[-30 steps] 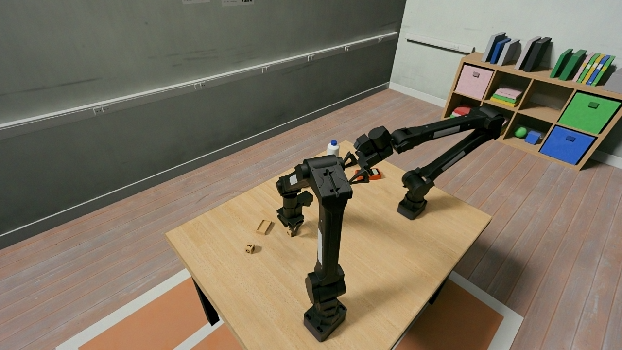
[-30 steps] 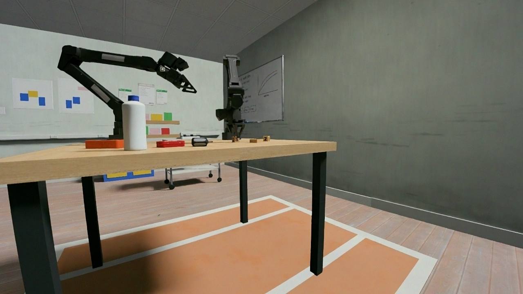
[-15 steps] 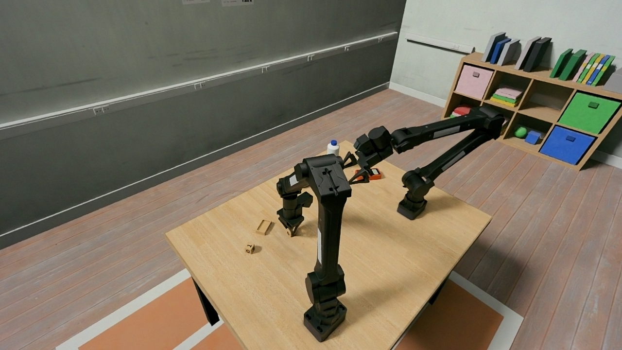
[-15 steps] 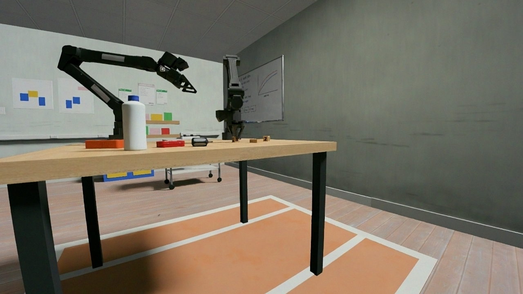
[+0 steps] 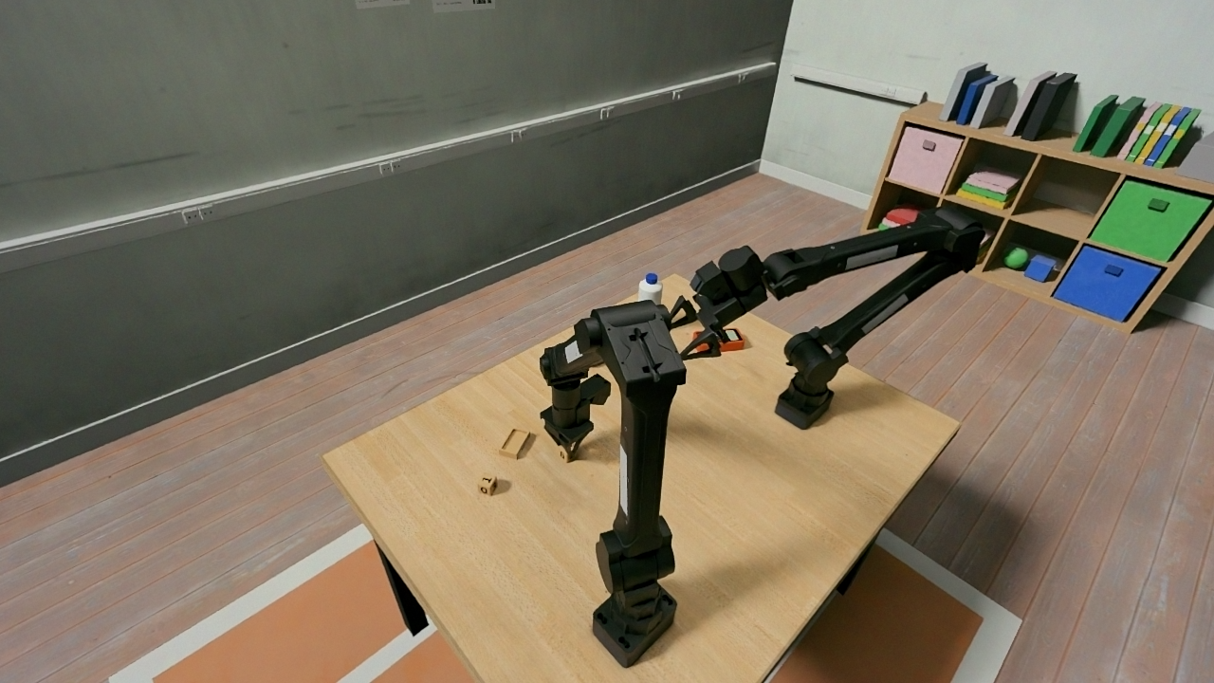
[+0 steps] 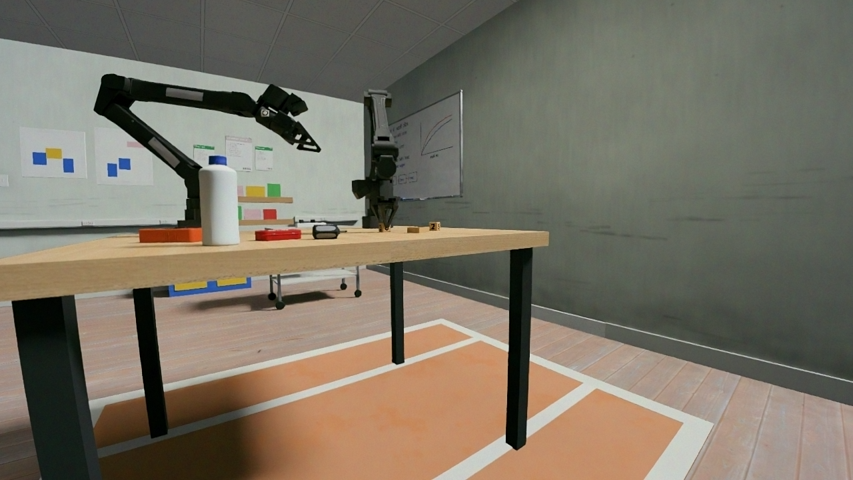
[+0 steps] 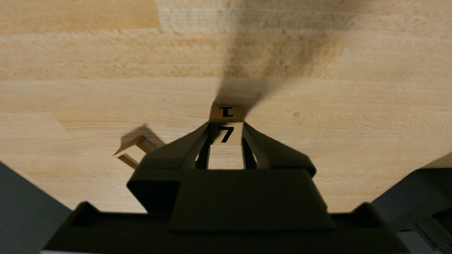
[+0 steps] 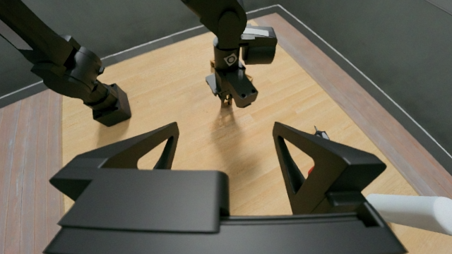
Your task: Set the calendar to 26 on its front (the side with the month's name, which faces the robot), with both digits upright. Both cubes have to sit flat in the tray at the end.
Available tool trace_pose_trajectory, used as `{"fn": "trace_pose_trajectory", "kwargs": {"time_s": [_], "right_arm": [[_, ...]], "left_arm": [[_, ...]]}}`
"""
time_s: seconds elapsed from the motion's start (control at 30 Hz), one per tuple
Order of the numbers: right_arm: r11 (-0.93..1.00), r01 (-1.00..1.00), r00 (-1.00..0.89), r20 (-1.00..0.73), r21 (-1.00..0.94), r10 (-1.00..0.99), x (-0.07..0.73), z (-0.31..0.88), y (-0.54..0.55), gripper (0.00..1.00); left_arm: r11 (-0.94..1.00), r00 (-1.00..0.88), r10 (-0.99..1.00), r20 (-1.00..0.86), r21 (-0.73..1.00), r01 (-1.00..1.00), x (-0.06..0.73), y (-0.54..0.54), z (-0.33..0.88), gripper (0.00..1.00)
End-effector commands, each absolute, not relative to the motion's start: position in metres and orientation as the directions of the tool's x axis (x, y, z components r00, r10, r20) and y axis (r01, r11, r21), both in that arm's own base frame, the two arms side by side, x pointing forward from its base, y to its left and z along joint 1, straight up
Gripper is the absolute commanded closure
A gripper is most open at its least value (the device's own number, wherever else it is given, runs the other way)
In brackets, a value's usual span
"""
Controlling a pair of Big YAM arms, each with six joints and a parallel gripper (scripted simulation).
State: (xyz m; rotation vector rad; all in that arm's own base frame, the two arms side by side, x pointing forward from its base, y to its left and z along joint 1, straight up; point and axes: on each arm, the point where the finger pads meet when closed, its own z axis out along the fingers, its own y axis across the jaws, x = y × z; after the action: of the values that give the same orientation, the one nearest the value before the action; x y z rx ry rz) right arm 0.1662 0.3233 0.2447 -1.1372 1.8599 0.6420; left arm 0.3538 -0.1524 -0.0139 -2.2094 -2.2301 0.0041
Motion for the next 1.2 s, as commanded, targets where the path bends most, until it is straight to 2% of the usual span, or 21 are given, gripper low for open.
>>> {"fn": "trace_pose_trajectory", "kwargs": {"time_s": [0.0, 0.03, 0.07, 0.47, 0.8, 1.0, 1.17], "right_arm": [[0.459, -0.888, -0.234, -0.86, 0.0, -0.454, 0.168, 0.248, 0.325, 0.0], [0.459, -0.888, -0.234, -0.86, 0.0, -0.454, 0.168, 0.248, 0.325, 0.0], [0.459, -0.888, -0.234, -0.86, 0.0, -0.454, 0.168, 0.248, 0.325, 0.0], [0.459, -0.888, -0.234, -0.86, 0.0, -0.454, 0.168, 0.248, 0.325, 0.0], [0.459, -0.888, -0.234, -0.86, 0.0, -0.454, 0.168, 0.248, 0.325, 0.0], [0.459, -0.888, -0.234, -0.86, 0.0, -0.454, 0.168, 0.248, 0.325, 0.0], [0.459, -0.888, -0.234, -0.86, 0.0, -0.454, 0.168, 0.248, 0.325, 0.0]], "left_arm": [[0.011, -0.011, 1.0, -0.004, 0.008, 1.0, 0.357, -0.154, -0.011, 0.89], [0.014, -0.014, 1.0, -0.013, 0.028, 0.999, 0.363, -0.156, 0.0, 0.77], [0.014, -0.014, 1.0, -0.015, 0.033, 0.999, 0.366, -0.157, 0.005, 0.76], [0.015, -0.015, 1.0, -0.015, 0.034, 0.999, 0.364, -0.157, 0.062, 0.76], [0.005, -0.004, 1.0, 0.008, -0.017, 1.0, 0.345, -0.155, 0.001, 0.76], [-0.003, 0.003, 1.0, 0.005, -0.015, 1.0, 0.362, -0.163, 0.003, 0.76], [0.174, -0.174, 0.985, -0.01, 0.01, 0.985, 0.366, -0.165, 0.01, 0.76]]}}
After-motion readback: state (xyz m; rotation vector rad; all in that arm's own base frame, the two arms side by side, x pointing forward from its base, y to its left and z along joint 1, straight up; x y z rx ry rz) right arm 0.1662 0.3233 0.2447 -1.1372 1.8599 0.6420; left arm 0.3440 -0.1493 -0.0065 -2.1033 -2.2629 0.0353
